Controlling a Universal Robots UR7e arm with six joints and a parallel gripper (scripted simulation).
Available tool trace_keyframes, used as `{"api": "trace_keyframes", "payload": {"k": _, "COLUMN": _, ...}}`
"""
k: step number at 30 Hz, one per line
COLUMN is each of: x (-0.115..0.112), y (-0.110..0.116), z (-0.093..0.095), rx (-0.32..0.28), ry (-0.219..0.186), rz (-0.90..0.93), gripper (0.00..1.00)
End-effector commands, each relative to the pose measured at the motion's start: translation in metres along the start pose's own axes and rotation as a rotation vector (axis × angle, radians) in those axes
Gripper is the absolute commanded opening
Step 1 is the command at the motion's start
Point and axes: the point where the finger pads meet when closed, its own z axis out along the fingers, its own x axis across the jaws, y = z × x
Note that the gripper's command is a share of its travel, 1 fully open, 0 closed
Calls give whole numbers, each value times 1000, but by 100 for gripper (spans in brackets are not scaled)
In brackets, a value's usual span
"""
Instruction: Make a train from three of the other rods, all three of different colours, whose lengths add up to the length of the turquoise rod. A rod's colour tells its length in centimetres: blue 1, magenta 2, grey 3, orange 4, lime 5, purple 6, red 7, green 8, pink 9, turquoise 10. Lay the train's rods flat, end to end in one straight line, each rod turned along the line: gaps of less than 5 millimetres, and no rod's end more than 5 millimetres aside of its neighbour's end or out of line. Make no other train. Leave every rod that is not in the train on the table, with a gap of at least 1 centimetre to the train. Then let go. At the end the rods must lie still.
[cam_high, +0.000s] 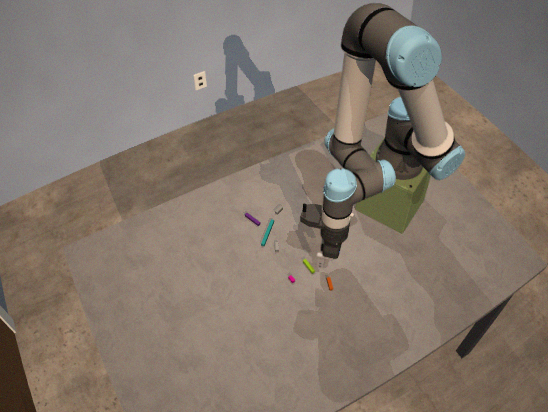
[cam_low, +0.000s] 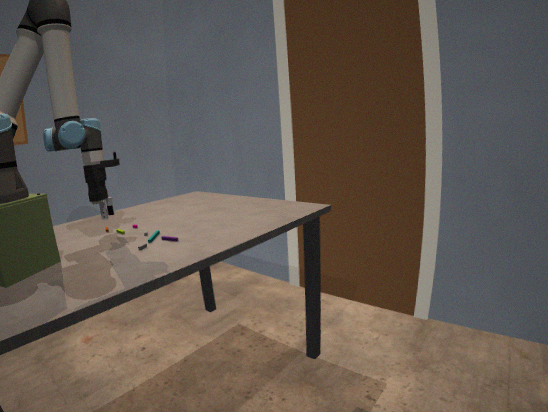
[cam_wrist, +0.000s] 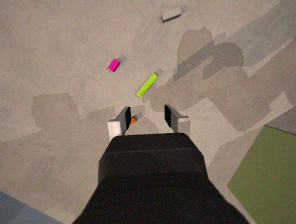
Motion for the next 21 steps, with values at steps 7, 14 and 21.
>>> {"api": "trace_keyframes", "payload": {"k": 7, "x": 0, "y": 0, "z": 0, "rx": 1, "ry": -1, "rz": 0, "gripper": 100}}
{"api": "trace_keyframes", "payload": {"k": 14, "x": 0, "y": 0, "z": 0, "rx": 1, "ry": -1, "rz": 0, "gripper": 100}}
{"api": "trace_keyframes", "payload": {"k": 21, "x": 1, "y": -6, "z": 0, "rx": 1, "ry": -1, "rz": -23, "gripper": 100}}
